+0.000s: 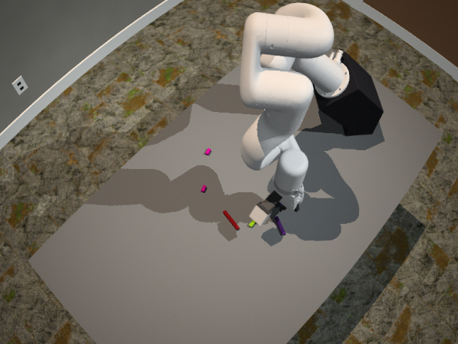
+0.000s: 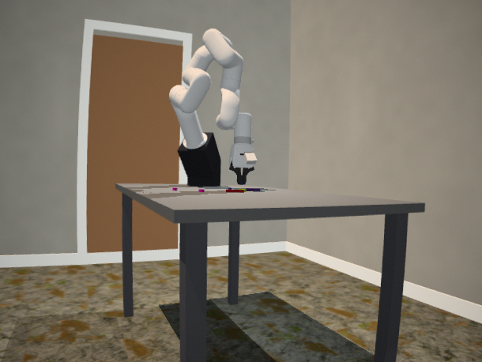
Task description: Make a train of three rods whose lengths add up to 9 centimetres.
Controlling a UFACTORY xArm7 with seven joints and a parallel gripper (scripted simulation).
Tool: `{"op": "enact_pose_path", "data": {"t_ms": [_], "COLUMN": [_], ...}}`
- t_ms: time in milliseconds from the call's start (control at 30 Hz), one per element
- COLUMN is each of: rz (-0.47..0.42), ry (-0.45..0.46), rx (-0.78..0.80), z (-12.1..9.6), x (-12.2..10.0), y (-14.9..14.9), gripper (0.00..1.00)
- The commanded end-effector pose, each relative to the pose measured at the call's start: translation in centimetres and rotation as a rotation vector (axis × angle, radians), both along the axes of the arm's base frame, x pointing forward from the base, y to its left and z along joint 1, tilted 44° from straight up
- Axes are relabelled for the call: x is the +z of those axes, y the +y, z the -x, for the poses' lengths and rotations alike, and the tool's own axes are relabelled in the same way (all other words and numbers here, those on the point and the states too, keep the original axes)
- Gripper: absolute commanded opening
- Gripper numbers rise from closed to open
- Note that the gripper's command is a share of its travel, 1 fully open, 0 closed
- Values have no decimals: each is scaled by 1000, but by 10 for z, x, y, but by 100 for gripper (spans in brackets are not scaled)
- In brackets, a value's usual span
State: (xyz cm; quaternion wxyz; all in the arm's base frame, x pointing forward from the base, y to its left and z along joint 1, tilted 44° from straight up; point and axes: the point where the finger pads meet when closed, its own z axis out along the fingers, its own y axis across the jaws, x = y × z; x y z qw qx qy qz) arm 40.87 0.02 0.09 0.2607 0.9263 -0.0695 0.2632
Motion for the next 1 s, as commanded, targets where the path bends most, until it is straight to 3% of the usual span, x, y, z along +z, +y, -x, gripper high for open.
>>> {"op": "enact_pose_path", "data": {"t_ms": [0,200,700,967], "rz": [0,0,-1,-41], "ry": [-1,-1,-1,-43], "rx": [1,1,0,-33], "z": [18,32,33,16], "x": [31,53,57,103], "y": [22,38,39,-1], "gripper": [4,4,4,4]}}
